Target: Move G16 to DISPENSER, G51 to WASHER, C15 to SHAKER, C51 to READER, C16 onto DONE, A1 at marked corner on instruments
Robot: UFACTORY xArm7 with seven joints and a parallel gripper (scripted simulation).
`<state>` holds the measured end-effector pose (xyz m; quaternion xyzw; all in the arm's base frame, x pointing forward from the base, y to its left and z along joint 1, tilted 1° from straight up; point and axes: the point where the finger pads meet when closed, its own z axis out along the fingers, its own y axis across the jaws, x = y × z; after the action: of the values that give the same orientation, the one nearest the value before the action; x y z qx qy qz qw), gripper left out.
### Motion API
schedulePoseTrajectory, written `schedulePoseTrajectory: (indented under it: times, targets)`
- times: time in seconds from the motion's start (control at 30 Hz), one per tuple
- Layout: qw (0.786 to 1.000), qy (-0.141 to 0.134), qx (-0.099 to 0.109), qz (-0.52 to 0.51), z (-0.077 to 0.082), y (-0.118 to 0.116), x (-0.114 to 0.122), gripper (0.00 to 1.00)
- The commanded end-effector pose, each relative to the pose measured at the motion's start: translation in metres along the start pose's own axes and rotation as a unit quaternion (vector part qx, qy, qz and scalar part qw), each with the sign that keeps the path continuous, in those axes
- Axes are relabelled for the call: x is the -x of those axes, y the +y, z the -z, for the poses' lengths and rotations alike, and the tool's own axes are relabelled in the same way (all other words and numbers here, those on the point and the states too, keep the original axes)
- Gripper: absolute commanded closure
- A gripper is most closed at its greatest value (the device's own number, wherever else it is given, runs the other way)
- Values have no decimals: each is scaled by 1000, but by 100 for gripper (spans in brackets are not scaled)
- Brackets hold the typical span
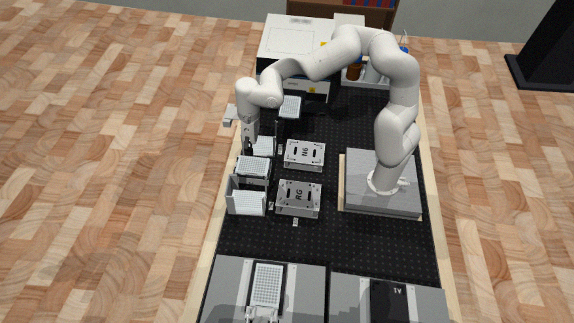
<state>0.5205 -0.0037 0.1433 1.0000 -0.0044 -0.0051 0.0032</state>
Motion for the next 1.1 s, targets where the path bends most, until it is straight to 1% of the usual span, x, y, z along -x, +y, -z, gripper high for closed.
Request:
schedulePoseTrajectory:
  times: [0.0,0.5,0.57,0.67,0.97,1.07]
  targets:
    - [1000,3,0,0,6,0,-2,0]
    - [1000,3,0,0,26,0,-1,0]
    - [1000,3,0,0,26,0,-1,0]
    - [1000,3,0,0,30,0,-1,0]
    - [1000,3,0,0,30,0,-1,0]
    - [998,3,0,-60,30,-9,2,0]
